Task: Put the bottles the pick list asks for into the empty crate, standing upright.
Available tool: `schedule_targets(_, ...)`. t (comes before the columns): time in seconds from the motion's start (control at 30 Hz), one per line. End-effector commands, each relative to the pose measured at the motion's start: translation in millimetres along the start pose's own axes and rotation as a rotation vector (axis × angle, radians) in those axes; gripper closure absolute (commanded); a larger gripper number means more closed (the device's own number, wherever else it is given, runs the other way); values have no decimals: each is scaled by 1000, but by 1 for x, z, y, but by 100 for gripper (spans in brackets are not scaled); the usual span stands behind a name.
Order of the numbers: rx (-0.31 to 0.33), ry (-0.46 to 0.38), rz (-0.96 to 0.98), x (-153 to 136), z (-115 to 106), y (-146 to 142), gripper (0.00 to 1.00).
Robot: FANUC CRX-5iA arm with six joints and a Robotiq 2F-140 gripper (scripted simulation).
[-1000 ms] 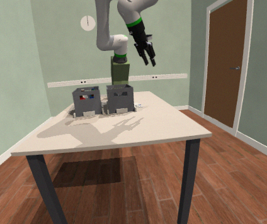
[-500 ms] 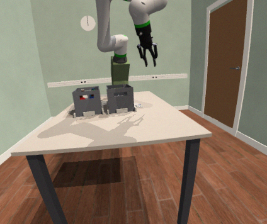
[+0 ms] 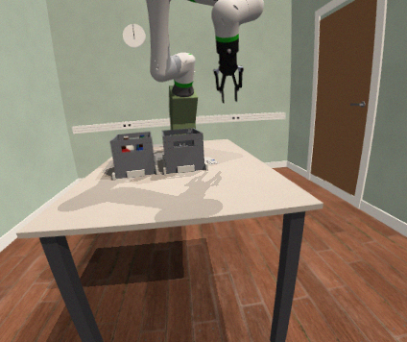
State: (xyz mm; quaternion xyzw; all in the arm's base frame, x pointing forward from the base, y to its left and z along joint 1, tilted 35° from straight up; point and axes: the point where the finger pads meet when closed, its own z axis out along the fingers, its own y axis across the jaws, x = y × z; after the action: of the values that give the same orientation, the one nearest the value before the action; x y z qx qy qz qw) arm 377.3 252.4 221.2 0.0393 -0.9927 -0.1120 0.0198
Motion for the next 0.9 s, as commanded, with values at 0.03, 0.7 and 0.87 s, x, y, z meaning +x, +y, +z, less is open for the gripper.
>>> schedule_targets(0.03,55,-22,-172,11,7,2,56)
schedule_targets(0.7,223,-53,-717,37,24,11,56)
schedule_targets(0.87,265,-60,-854,39,25,13,56)
